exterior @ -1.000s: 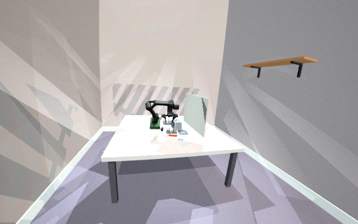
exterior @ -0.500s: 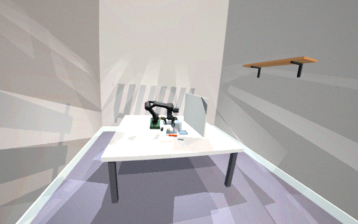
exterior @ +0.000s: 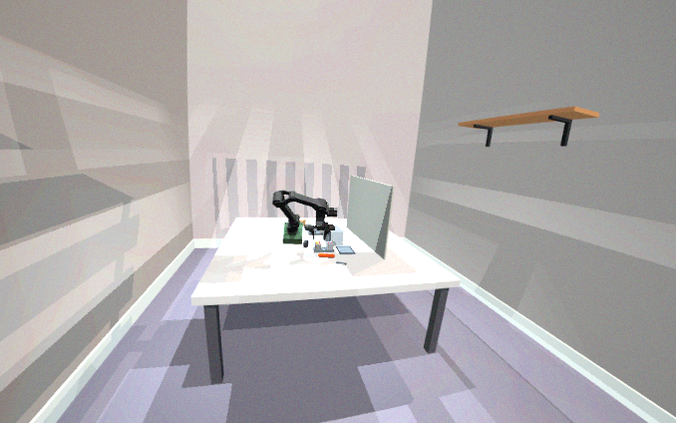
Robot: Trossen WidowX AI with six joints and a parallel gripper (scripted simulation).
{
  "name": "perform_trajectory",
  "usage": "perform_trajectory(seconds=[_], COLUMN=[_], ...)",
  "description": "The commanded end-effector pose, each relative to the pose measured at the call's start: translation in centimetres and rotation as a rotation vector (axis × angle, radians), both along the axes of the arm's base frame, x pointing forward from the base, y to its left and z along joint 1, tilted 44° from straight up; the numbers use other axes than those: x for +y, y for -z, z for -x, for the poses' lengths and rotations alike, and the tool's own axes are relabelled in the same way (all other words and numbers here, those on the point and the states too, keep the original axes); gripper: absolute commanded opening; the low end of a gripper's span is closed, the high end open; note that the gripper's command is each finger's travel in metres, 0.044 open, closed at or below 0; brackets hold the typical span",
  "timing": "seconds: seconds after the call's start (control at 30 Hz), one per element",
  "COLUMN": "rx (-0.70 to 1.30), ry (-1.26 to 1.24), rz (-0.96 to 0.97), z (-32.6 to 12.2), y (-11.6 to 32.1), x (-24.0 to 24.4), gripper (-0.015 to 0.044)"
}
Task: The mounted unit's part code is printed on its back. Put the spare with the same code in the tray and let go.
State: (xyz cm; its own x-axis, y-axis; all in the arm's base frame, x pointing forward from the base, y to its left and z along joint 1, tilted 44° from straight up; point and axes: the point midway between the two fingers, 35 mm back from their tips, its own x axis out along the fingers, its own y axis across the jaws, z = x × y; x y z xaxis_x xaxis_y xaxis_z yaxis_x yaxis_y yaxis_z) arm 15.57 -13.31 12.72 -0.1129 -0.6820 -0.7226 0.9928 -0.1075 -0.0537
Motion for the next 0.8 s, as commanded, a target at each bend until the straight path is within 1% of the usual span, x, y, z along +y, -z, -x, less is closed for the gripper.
perform_trajectory(seconds=[0.0,0.77], rx=[0.010,0.011], ry=[-0.004,-0.004], rz=[-0.002,0.007], z=[0.2,0.9], y=[0.6,3.1], x=[-0.4,-3.0], gripper=[0.0300,0.0300])
